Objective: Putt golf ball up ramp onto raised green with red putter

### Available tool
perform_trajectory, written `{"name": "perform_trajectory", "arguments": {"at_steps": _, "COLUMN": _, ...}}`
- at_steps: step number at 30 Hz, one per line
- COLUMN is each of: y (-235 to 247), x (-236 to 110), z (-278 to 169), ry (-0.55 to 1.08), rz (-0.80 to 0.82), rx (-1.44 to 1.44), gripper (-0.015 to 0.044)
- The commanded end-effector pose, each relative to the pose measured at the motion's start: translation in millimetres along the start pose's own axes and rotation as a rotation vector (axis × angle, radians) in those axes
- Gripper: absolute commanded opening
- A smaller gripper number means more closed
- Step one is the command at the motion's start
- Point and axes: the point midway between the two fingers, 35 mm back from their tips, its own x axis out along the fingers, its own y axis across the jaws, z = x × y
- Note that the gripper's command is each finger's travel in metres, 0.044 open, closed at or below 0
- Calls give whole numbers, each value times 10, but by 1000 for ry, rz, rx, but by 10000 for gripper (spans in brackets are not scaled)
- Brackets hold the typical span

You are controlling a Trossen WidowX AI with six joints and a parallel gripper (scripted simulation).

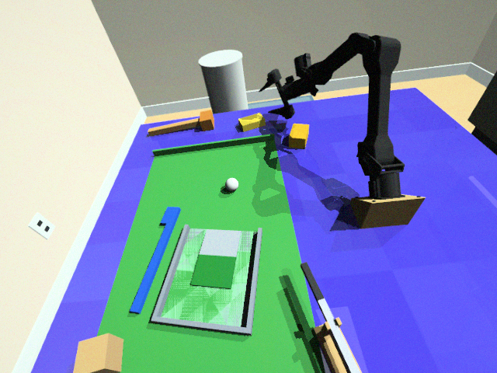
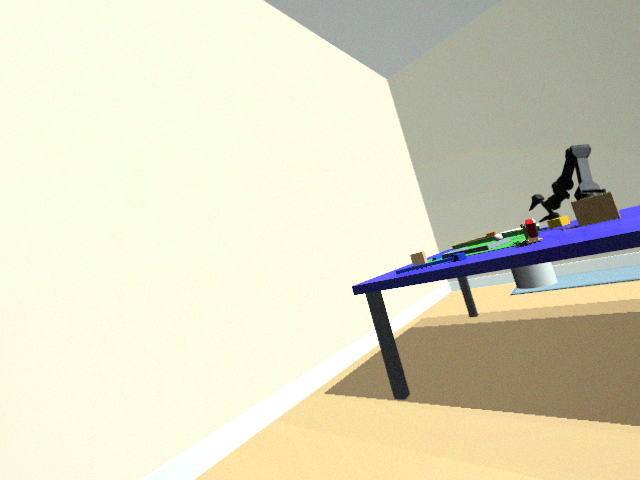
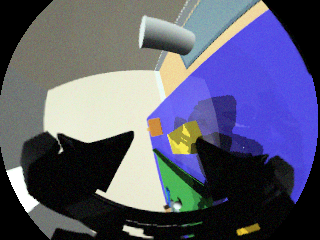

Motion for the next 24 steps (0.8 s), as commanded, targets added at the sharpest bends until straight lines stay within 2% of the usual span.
{"name": "perform_trajectory", "arguments": {"at_steps": 1, "y": 59, "x": 269, "z": -481, "ry": 109, "rz": -5, "rx": -130, "gripper": 440}}
{"name": "perform_trajectory", "arguments": {"at_steps": 12, "y": 289, "x": 621, "z": -1738, "ry": 377, "rz": 34, "rx": -499, "gripper": 440}}
{"name": "perform_trajectory", "arguments": {"at_steps": 16, "y": 199, "x": 712, "z": -2305, "ry": 513, "rz": 23, "rx": -594, "gripper": 440}}
{"name": "perform_trajectory", "arguments": {"at_steps": 20, "y": 97, "x": 722, "z": -2968, "ry": 664, "rz": 35, "rx": -702, "gripper": 440}}
{"name": "perform_trajectory", "arguments": {"at_steps": 24, "y": 25, "x": 671, "z": -3407, "ry": 767, "rz": 48, "rx": -784, "gripper": 440}}
